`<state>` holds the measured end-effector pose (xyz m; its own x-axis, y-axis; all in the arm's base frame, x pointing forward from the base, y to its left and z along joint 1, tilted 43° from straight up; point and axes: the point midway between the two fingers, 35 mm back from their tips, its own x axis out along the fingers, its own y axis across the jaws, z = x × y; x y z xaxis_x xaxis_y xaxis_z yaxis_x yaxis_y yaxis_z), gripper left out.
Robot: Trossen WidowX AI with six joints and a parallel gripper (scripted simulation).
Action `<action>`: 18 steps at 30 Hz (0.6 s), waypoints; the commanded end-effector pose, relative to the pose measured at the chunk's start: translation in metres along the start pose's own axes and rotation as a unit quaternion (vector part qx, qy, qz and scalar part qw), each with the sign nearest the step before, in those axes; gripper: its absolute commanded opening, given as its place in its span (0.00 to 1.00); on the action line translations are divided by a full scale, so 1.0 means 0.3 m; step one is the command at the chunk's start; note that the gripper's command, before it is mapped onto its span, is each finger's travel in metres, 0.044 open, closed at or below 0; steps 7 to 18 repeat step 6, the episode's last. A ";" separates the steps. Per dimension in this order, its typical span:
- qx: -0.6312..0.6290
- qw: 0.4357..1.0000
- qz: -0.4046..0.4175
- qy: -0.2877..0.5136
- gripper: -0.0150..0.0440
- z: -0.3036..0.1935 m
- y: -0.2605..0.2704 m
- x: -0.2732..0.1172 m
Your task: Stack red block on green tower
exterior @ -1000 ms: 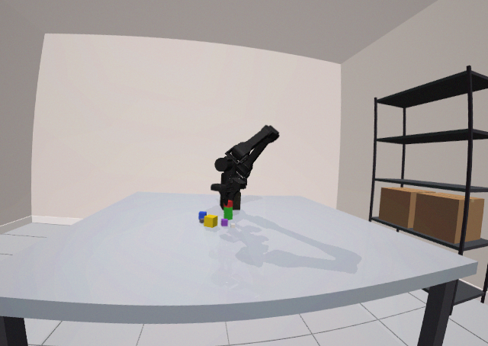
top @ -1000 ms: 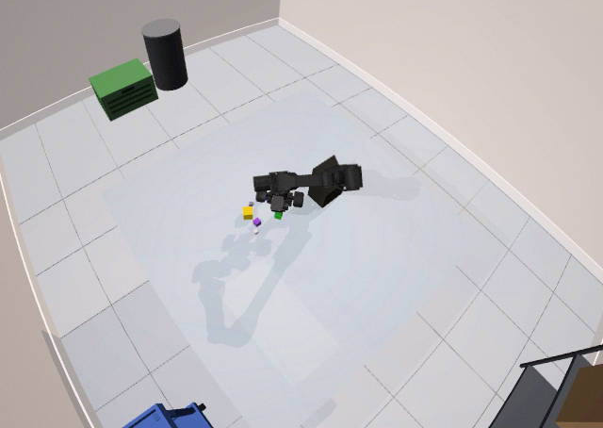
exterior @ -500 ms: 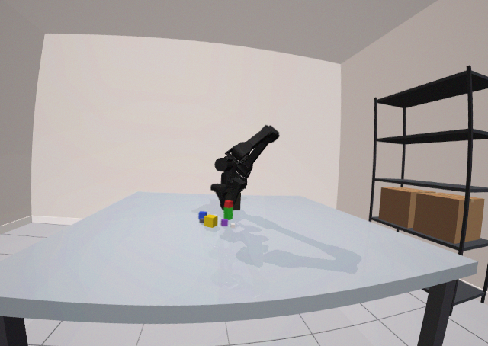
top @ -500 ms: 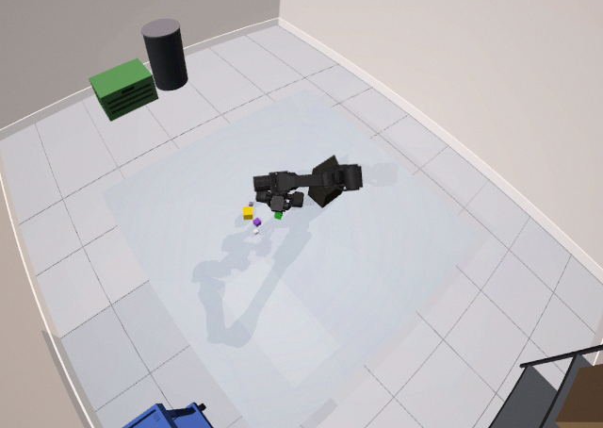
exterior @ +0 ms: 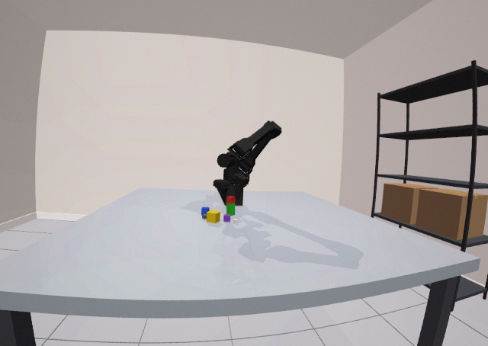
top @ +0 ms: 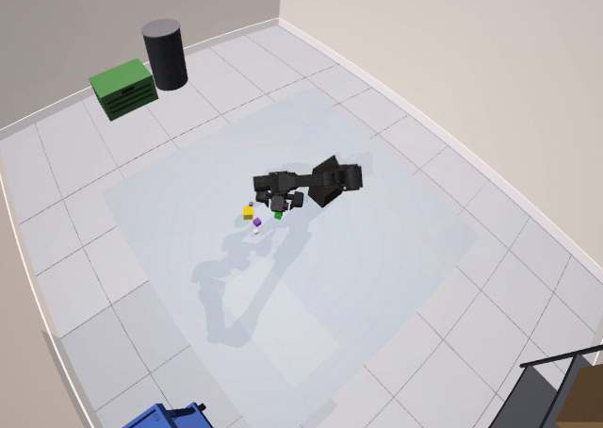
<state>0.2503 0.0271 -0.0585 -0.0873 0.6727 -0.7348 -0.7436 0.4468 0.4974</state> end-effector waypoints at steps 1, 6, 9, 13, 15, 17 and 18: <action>0.000 1.000 0.000 0.000 1.00 0.000 0.000 0.001; 0.000 1.000 0.000 0.000 1.00 0.000 0.000 0.001; 0.000 1.000 0.000 0.000 1.00 0.000 0.000 0.001; 0.000 1.000 0.000 0.000 1.00 0.000 0.000 0.001; 0.000 1.000 0.000 0.000 1.00 0.000 0.000 0.001; 0.000 1.000 0.000 0.000 1.00 0.000 0.000 0.001; 0.000 1.000 0.000 0.000 1.00 0.000 0.000 0.001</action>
